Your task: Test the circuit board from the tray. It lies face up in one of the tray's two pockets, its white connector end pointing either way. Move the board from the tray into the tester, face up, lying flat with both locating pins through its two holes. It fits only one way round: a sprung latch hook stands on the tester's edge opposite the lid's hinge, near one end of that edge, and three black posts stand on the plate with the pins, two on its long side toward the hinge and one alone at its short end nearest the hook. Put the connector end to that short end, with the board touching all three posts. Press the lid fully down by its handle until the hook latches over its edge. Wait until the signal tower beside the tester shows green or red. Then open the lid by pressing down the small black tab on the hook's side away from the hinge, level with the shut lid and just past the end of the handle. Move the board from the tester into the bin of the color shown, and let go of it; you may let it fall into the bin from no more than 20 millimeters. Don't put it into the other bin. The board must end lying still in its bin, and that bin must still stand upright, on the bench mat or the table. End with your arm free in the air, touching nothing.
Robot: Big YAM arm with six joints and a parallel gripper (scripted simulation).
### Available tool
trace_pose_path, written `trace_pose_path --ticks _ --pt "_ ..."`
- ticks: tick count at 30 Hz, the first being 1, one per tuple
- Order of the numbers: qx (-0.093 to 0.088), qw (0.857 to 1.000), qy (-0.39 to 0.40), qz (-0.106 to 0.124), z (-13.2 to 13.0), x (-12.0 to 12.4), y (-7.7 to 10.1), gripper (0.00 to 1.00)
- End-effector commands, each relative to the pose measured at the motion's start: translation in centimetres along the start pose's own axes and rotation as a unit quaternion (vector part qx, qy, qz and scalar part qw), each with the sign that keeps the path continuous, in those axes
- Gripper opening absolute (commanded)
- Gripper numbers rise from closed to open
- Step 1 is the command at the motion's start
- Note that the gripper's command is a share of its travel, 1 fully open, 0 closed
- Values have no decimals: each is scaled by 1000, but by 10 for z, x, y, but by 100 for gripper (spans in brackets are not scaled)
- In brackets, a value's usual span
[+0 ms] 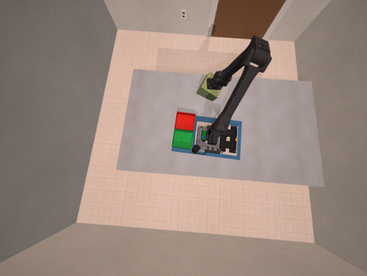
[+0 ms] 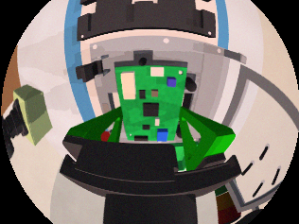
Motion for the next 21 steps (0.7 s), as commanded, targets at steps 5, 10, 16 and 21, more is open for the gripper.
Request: trace_pose_path --ticks 5,10,16,21 --pt "12 1000 1 1 -3 -3 3 72" --pt "12 1000 1 1 -3 -3 3 72" --pt "10 1000 1 1 -3 -3 1 72" --pt "9 1000 1 1 -3 -3 0 72"
Point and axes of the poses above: the point where the finger pads meet when closed, its own y axis back along the fingers, its own z axis across the jaws, x = y × z, the point moved 8 cm from there along y, back along the fingers, and after that the axes turned 3 degrees about y, right-handed, at the moved point
